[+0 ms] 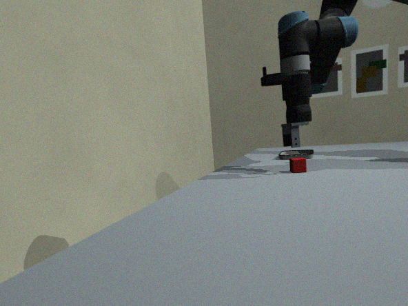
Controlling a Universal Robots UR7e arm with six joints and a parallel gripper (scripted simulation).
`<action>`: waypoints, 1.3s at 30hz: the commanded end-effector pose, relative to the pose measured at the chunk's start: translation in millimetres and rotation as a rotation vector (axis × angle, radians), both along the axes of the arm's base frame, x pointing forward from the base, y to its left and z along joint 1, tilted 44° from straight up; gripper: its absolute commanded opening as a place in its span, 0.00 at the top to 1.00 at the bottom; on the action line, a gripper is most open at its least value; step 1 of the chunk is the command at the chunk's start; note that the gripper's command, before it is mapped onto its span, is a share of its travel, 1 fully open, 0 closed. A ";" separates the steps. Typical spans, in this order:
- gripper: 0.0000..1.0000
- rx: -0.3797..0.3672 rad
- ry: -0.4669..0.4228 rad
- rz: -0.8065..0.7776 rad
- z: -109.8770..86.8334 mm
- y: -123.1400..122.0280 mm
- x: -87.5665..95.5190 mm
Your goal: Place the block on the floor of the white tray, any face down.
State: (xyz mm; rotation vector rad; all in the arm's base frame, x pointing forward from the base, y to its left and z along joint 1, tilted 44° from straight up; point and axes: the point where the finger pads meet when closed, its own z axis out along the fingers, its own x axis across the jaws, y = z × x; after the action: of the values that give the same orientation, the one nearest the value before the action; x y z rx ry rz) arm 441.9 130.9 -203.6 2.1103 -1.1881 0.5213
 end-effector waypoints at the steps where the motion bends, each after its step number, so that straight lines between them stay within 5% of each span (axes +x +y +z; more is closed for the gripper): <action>1: 0.00 0.012 -0.068 -0.034 10.9 -15.2 -6.9; 26: 0.00 0.012 -0.087 -0.053 14.5 -21.7 -12.4; 27: 0.10 0.012 -0.087 -0.053 14.5 -21.7 -12.4; 39: 0.10 0.012 -0.087 -0.053 14.5 -21.7 -12.4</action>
State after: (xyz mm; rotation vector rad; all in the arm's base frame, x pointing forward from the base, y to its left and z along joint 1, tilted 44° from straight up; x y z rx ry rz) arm 429.9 109.6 -190.0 2.0794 -1.2947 0.5866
